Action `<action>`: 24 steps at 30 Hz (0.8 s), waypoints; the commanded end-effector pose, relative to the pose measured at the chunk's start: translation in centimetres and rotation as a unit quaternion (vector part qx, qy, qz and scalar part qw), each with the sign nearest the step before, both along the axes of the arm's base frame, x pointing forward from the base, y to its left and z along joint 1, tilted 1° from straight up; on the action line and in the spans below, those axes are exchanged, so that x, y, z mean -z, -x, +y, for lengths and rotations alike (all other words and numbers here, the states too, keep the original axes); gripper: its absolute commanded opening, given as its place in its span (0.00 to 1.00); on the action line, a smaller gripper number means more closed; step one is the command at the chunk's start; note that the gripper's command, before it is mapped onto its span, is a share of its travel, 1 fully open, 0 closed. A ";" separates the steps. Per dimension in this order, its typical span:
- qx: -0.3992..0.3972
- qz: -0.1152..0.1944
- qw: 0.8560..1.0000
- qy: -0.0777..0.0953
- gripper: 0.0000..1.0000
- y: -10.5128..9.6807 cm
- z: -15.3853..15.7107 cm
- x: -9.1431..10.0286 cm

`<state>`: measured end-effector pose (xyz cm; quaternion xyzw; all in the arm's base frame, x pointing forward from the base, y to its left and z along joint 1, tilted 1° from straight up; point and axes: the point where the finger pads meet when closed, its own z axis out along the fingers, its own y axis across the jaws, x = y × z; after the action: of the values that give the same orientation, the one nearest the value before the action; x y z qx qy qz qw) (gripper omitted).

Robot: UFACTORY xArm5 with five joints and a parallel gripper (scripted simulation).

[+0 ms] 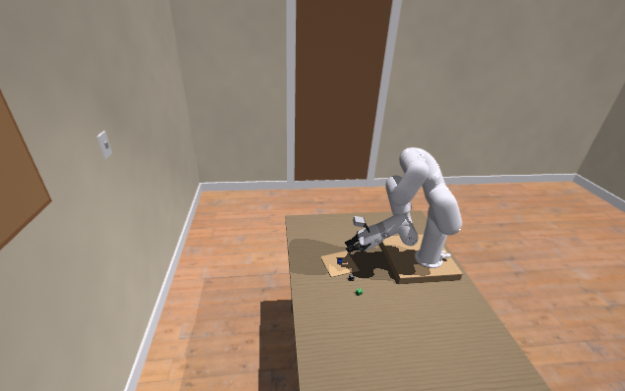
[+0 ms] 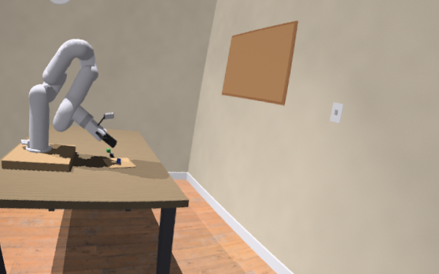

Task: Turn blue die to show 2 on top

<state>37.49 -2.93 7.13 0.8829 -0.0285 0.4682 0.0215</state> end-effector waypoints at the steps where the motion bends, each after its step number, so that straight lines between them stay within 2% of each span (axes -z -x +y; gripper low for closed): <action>1: 0.000 0.004 1.000 0.000 0.36 0.0 0.0 -0.8; 9: 0.000 0.006 1.000 -0.001 0.36 -0.1 0.0 -0.9; 16: 0.000 0.023 1.000 -0.002 0.36 -0.4 0.0 -1.0; 20: 0.000 0.054 0.999 -0.004 0.36 -0.7 -0.1 -1.1; 24: 0.001 0.099 0.995 -0.007 0.36 -1.2 -0.2 -1.4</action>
<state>38.05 -3.03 8.23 0.9054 -0.0295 0.4232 0.0198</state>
